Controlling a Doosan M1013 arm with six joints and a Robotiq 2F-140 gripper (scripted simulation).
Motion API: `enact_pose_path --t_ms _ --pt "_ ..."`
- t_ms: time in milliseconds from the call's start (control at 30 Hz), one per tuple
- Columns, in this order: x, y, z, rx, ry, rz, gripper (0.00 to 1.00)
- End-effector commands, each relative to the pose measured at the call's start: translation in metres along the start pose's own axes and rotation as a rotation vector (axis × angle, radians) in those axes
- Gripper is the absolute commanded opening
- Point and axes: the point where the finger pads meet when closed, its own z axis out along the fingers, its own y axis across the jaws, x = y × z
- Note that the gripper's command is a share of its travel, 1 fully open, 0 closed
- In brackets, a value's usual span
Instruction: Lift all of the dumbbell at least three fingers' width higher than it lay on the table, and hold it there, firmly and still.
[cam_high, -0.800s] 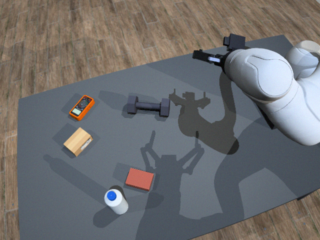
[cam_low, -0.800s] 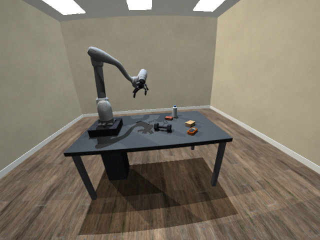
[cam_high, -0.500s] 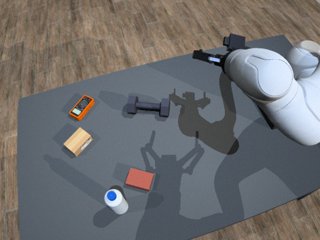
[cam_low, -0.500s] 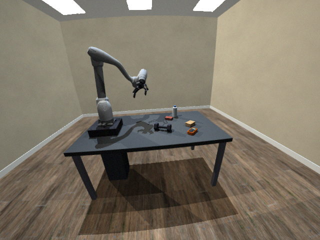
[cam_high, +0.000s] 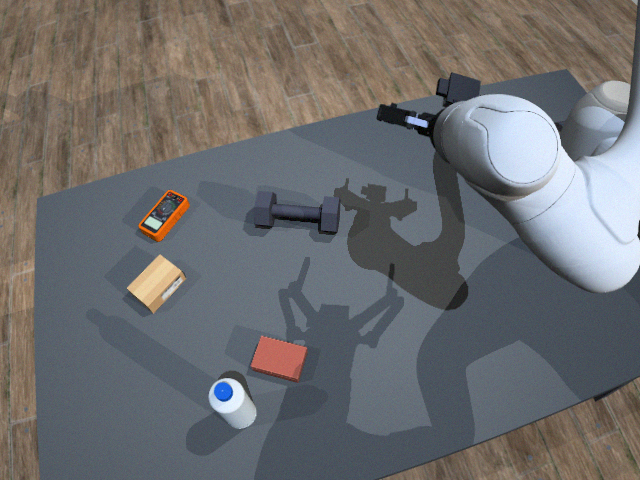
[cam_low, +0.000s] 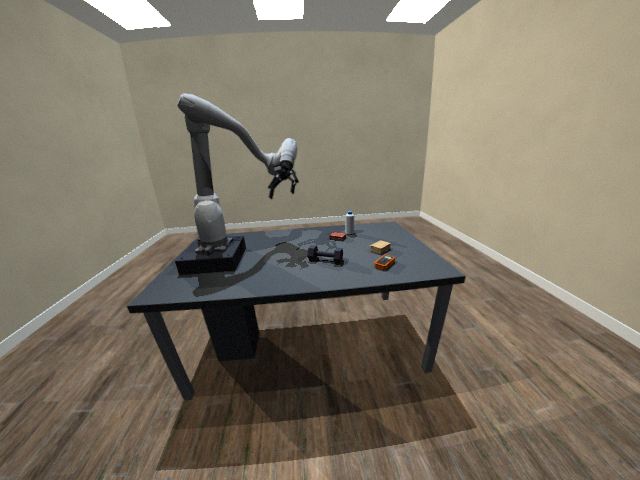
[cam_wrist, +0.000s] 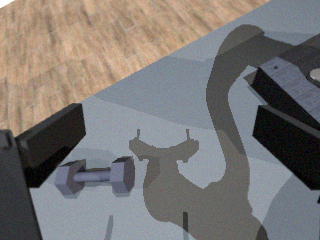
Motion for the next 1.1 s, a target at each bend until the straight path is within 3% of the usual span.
enact_pose_path --t_ms 0,233,300,333,600,800,867,900,1067 --pt "-0.032 -0.012 0.024 -0.086 -0.077 0.116 1.00" --pt "-0.083 -0.037 0.062 -0.236 -0.192 0.341 1.00" --pt "-0.083 -0.037 0.062 -0.236 -0.192 0.341 1.00" --pt "-0.102 -0.049 0.077 -0.297 -0.233 0.439 1.00" --pt "-0.143 -0.085 0.114 -0.446 -0.321 0.696 1.00" --pt "-0.168 -0.121 0.147 -0.566 -0.379 0.920 1.00" --pt "-0.168 -0.121 0.147 -0.566 -0.379 0.920 1.00" --pt "-0.178 -0.140 0.163 -0.621 -0.402 1.029 1.00" --pt "-0.188 -0.170 0.190 -0.700 -0.431 1.195 1.00"
